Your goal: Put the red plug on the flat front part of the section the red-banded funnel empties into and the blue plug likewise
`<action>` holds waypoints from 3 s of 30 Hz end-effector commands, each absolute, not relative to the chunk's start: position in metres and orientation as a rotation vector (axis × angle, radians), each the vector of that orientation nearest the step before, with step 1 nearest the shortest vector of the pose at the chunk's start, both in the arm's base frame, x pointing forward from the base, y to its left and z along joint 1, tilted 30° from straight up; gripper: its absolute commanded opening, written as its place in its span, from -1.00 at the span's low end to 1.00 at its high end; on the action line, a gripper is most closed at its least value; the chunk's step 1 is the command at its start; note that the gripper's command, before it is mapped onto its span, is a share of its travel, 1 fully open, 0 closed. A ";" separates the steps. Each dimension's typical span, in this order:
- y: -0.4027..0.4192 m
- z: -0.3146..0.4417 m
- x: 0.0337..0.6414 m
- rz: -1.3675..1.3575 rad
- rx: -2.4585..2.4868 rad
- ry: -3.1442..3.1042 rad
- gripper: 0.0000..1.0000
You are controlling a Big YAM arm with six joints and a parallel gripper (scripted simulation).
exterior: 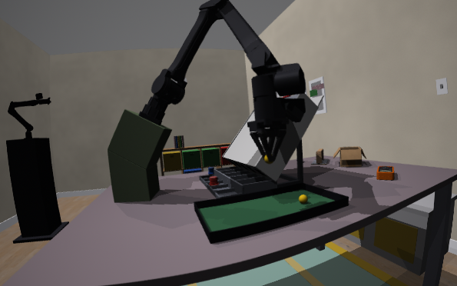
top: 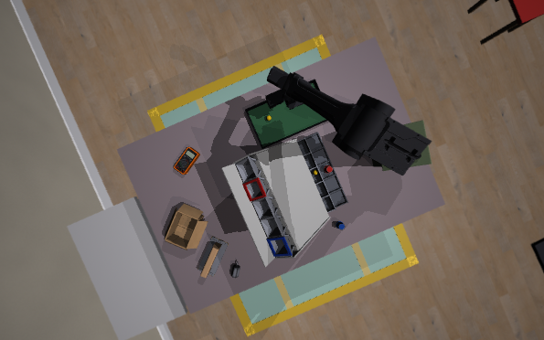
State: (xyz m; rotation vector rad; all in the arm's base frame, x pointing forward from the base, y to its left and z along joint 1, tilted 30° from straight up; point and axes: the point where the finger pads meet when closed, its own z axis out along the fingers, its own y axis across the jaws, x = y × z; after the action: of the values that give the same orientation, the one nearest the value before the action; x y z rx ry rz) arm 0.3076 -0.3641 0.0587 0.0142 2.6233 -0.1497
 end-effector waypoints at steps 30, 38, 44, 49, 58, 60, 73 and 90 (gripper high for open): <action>-0.300 0.085 0.308 -0.142 0.011 2.626 -1.00; -0.249 0.104 0.306 -0.142 0.012 2.627 -1.00; -0.218 0.116 0.305 -0.142 0.012 2.627 -1.00; -0.173 0.133 0.304 -0.142 0.013 2.627 -1.00; -0.117 0.161 0.306 -0.148 0.013 2.615 -1.00; -0.103 0.176 0.310 -0.155 0.012 2.598 -1.00; -0.019 0.211 0.315 -0.143 0.015 2.604 -1.00; 0.075 0.247 0.312 -0.131 0.017 2.604 -1.00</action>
State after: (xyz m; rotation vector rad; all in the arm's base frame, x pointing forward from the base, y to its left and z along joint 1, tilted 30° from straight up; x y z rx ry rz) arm 0.3040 0.0635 0.2300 -0.0737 2.6038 -0.1530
